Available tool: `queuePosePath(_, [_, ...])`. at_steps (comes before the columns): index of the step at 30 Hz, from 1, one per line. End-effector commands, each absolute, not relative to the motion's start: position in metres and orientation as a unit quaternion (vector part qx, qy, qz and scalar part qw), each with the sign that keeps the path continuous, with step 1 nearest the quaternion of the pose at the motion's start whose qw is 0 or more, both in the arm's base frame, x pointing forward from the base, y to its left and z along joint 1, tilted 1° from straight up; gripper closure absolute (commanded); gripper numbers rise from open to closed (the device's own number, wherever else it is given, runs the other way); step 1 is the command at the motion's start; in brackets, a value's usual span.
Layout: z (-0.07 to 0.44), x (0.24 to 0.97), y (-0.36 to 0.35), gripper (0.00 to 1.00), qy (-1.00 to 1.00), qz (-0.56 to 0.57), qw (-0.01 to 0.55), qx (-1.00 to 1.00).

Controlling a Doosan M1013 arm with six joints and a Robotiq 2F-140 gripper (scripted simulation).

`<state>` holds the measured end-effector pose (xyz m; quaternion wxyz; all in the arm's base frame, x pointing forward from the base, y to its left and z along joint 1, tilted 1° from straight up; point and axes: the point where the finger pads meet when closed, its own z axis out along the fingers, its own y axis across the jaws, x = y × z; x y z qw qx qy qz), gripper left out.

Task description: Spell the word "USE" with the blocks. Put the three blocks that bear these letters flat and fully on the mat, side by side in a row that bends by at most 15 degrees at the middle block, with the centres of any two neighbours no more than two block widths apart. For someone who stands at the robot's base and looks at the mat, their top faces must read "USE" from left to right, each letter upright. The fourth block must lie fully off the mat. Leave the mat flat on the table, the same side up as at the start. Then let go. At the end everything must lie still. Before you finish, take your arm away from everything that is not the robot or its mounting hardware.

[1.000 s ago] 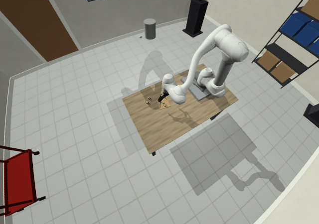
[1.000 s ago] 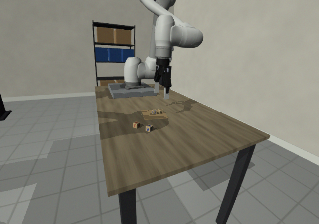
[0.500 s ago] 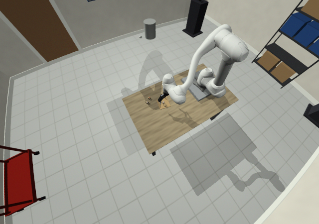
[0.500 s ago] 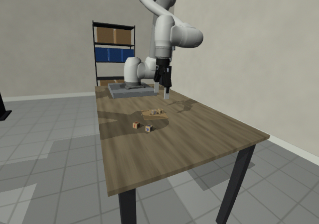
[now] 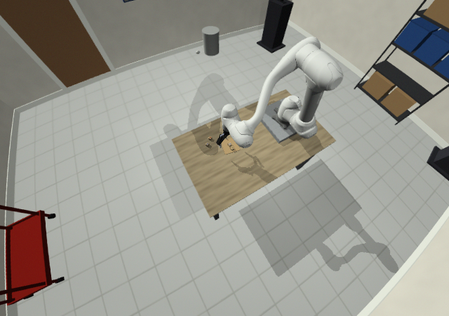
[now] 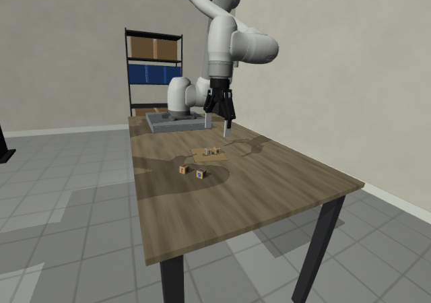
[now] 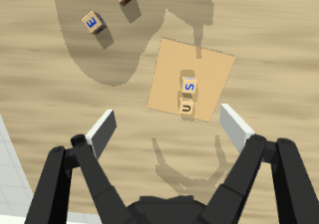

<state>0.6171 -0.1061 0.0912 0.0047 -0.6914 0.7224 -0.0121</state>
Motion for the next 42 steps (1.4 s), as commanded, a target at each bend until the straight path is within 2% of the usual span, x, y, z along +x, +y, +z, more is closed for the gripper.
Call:
queuePosePath(1, [0.092,0.653,-0.142,0.00,0.673,-0.008,0.006,-0.740])
queuePosePath(3, [0.092,0.653,-0.142,0.00,0.673,-0.008,0.006,-0.740])
queuePosePath(11, [0.085,0.721,-0.230,0.00,0.546,-0.008,0.004,-0.838])
queuePosePath(14, [0.084,0.728,-0.241,0.00,0.530,-0.009,0.004,-0.848])
queuePosePath(15, [0.084,0.728,-0.241,0.63,0.530,-0.009,0.004,-0.848])
queuePosePath(42, [0.084,0.728,-0.241,0.63,0.530,-0.009,0.004,-0.848])
